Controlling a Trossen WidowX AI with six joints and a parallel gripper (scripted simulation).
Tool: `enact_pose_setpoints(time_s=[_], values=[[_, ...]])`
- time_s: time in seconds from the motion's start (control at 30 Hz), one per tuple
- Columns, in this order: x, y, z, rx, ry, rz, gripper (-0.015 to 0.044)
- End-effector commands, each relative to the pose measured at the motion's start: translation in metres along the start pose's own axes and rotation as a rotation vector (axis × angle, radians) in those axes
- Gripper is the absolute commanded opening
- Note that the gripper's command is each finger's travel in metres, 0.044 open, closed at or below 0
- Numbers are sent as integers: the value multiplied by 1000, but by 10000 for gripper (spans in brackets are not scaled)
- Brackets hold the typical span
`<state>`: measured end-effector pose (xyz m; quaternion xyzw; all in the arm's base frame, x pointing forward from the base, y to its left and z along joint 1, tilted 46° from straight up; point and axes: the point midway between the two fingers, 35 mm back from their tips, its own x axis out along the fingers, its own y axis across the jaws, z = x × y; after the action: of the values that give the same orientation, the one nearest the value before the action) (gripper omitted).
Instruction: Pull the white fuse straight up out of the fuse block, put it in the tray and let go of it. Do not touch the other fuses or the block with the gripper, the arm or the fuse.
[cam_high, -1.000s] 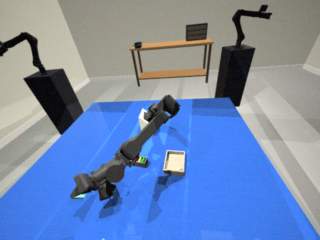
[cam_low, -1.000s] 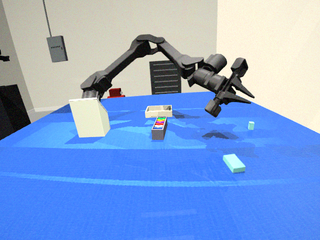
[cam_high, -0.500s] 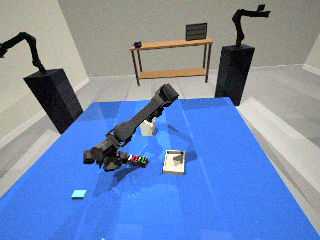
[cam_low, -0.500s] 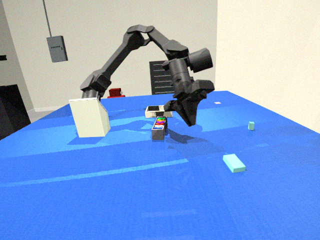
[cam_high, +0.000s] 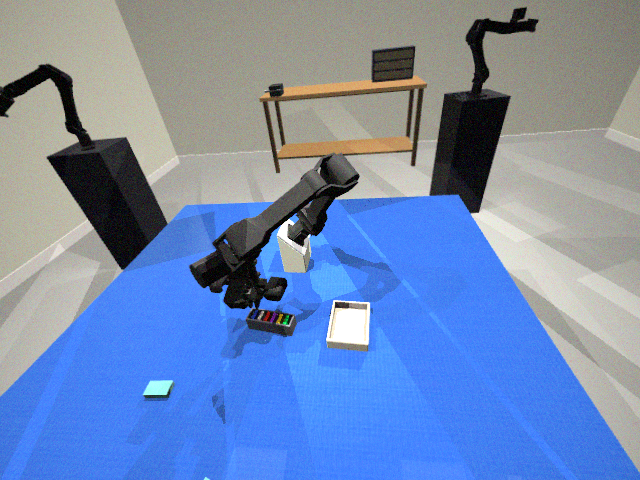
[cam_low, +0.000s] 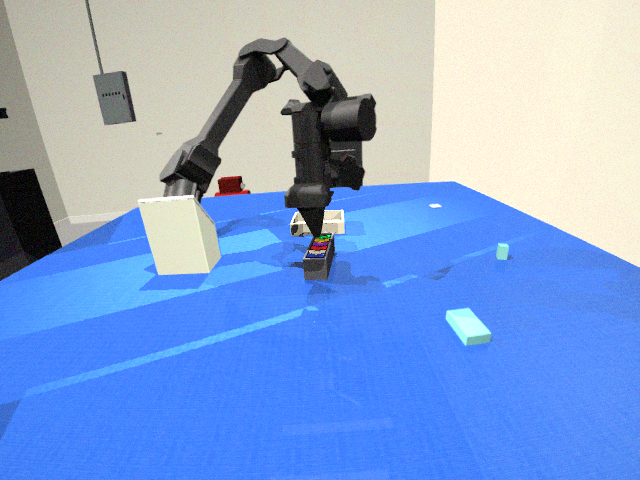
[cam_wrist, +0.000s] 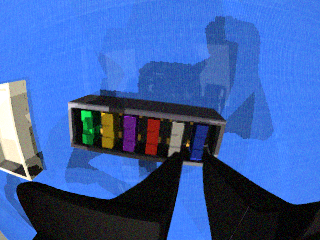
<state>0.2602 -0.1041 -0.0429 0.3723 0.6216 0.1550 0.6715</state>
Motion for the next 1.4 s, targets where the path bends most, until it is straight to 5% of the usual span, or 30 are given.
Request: enact_pose_setpoints(time_s=[0.0,1.37], values=[[-2,6,-4,36,-1,29,67],[29,9,-3,36,-1,31,67]])
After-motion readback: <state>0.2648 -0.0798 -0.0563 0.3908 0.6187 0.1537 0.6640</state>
